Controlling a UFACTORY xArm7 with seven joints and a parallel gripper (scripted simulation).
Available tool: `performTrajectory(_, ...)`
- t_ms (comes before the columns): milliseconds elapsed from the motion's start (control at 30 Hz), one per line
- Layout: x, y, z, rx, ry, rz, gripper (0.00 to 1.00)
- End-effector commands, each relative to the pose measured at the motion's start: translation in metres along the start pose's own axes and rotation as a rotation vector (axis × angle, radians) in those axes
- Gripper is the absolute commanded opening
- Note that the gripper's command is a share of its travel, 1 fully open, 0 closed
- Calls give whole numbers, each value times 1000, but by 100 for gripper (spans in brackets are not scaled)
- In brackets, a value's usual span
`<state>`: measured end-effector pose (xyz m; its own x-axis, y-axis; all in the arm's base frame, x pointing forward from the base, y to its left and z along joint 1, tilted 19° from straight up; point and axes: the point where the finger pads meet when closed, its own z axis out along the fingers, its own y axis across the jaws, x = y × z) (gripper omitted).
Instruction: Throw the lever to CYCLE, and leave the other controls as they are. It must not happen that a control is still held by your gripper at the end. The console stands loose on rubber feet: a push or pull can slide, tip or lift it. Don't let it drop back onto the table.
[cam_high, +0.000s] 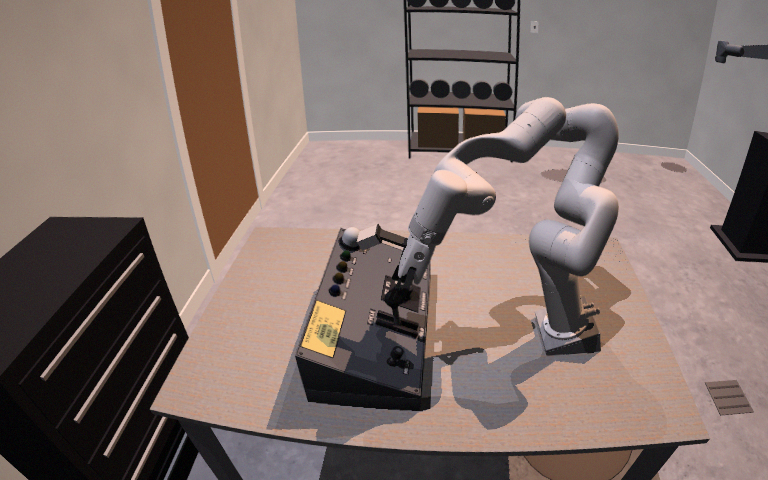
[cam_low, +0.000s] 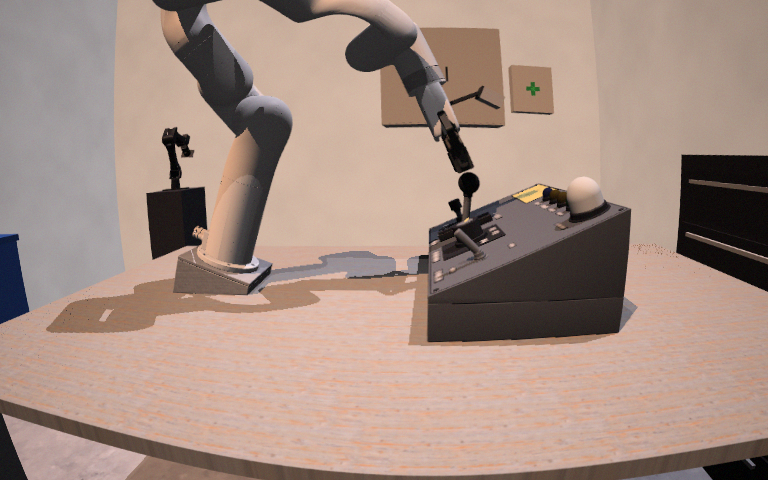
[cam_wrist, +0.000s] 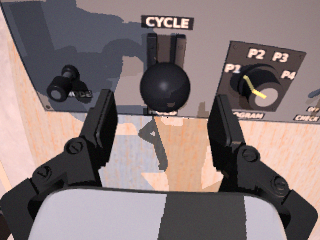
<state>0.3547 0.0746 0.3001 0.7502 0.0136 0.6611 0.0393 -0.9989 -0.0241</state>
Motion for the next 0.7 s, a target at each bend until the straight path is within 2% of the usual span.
performTrajectory(0,0,1,-14,-2,-2,0,76)
performTrajectory(233,0,1,-47,-2,-2,0,76)
performTrajectory(433,0,1,-54,-2,-2,0,76)
performTrajectory(467,0,1,-54,-2,-2,0,100)
performTrajectory(667,0,1,-54,-2,-2,0,100)
